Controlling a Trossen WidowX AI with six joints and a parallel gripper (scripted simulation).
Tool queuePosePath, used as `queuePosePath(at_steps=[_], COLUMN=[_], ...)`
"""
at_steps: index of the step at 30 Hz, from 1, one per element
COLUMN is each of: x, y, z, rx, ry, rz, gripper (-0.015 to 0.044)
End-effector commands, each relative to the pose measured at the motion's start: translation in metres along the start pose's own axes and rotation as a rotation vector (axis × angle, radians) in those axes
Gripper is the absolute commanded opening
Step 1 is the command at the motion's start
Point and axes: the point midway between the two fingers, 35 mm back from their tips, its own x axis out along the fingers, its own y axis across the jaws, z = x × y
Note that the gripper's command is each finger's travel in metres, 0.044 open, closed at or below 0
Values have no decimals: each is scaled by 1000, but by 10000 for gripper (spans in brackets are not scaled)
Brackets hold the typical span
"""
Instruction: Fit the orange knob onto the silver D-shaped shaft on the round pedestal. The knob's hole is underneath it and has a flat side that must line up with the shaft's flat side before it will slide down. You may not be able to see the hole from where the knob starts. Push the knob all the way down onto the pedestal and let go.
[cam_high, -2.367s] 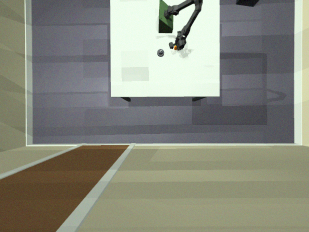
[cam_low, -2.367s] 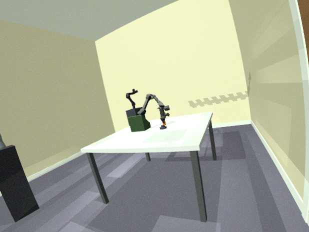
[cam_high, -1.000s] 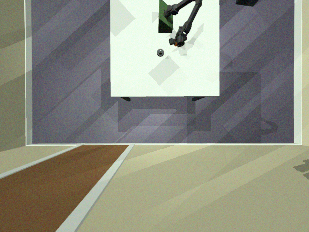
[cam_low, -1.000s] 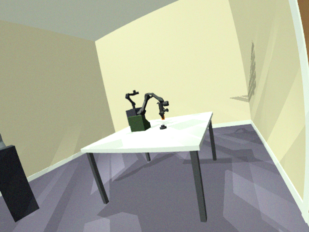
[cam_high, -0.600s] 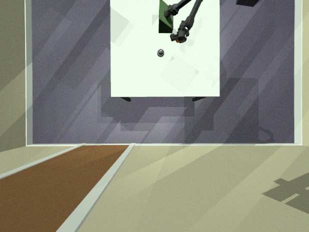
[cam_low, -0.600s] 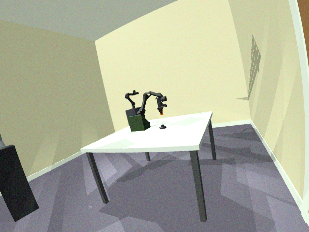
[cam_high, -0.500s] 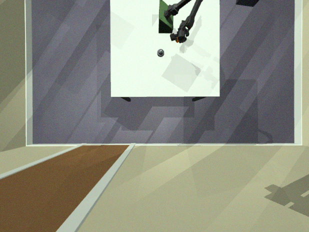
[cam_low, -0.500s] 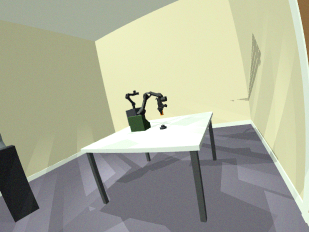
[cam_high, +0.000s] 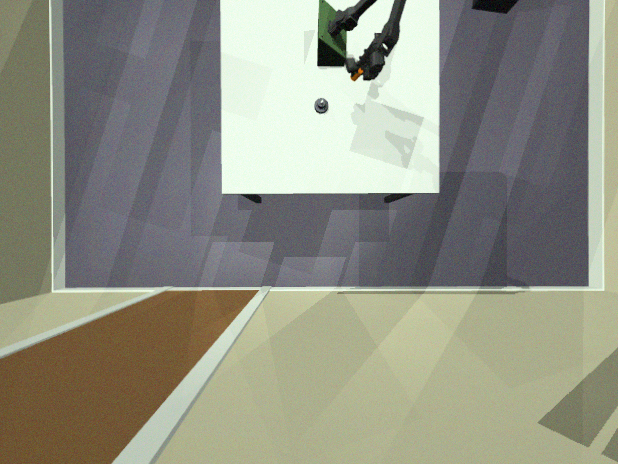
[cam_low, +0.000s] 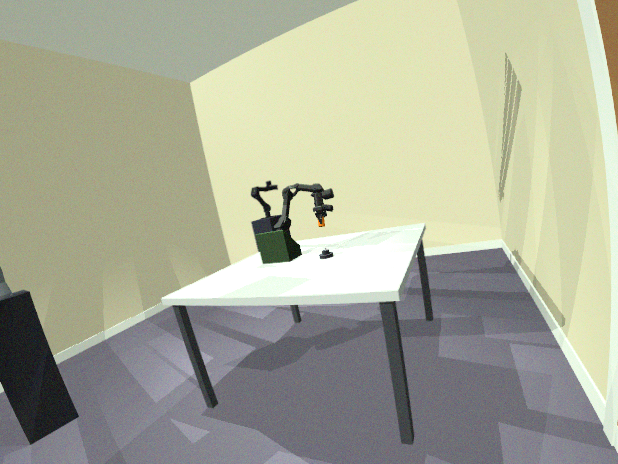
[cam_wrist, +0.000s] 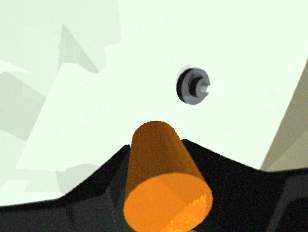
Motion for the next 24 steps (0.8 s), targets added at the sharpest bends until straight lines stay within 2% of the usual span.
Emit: queuePosePath(at_steps=[1, 24], x=[-13, -59], y=[-2, -15], z=[2, -5], rx=[0, 5], ry=[-18, -19], rz=[-87, -587], gripper=[0, 0])
